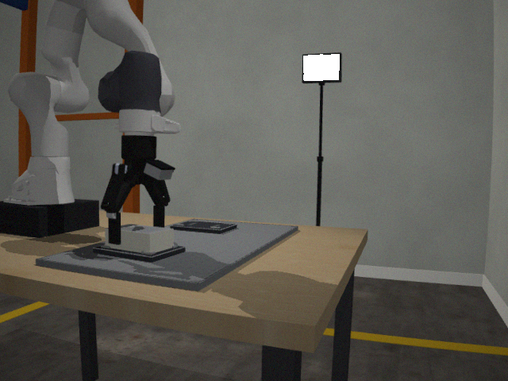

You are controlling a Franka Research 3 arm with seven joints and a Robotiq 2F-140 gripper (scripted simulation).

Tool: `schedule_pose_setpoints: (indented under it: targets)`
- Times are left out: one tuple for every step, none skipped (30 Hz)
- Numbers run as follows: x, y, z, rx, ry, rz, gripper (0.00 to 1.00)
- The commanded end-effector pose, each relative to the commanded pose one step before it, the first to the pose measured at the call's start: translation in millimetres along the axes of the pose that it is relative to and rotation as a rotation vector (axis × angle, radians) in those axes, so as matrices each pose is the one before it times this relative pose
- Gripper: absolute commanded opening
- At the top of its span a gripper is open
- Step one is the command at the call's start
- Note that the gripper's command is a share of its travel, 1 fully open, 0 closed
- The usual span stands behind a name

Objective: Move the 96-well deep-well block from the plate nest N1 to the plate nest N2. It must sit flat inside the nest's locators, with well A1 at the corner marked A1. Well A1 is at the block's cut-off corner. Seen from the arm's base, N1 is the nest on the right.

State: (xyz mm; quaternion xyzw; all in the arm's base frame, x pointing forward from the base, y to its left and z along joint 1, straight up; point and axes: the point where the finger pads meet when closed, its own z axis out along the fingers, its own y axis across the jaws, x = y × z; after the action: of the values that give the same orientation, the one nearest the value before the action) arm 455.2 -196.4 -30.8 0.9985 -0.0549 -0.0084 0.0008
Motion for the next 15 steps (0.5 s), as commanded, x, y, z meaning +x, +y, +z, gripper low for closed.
schedule_pose_setpoints:
  targets:
    - [4.39, 1.33, 1.62, -0.00188, 0.01307, -0.00594, 1.00]
    - [0.00, 0.00, 0.00, 0.00000, 0.00000, 0.00000, 1.00]
    - [0.00, 0.00, 0.00, 0.00000, 0.00000, 0.00000, 1.00]
    - [0.00, 0.00, 0.00, 0.00000, 0.00000, 0.00000, 1.00]
    - [0.00, 0.00, 0.00, 0.00000, 0.00000, 0.00000, 1.00]
    - [0.00, 0.00, 0.00, 0.00000, 0.00000, 0.00000, 1.00]
    - [0.00, 0.00, 0.00, 0.00000, 0.00000, 0.00000, 1.00]
    - [0.00, 0.00, 0.00, 0.00000, 0.00000, 0.00000, 1.00]
    - [0.00, 0.00, 0.00, 0.00000, 0.00000, 0.00000, 1.00]
    - [0.00, 0.00, 0.00, 0.00000, 0.00000, 0.00000, 1.00]
    - [0.00, 0.00, 0.00, 0.00000, 0.00000, 0.00000, 1.00]
    - [0.00, 0.00, 0.00, 0.00000, 0.00000, 0.00000, 1.00]
    - [0.00, 0.00, 0.00, 0.00000, 0.00000, 0.00000, 1.00]
    - [0.00, 0.00, 0.00, 0.00000, 0.00000, 0.00000, 1.00]
    - [0.00, 0.00, 0.00, 0.00000, 0.00000, 0.00000, 1.00]
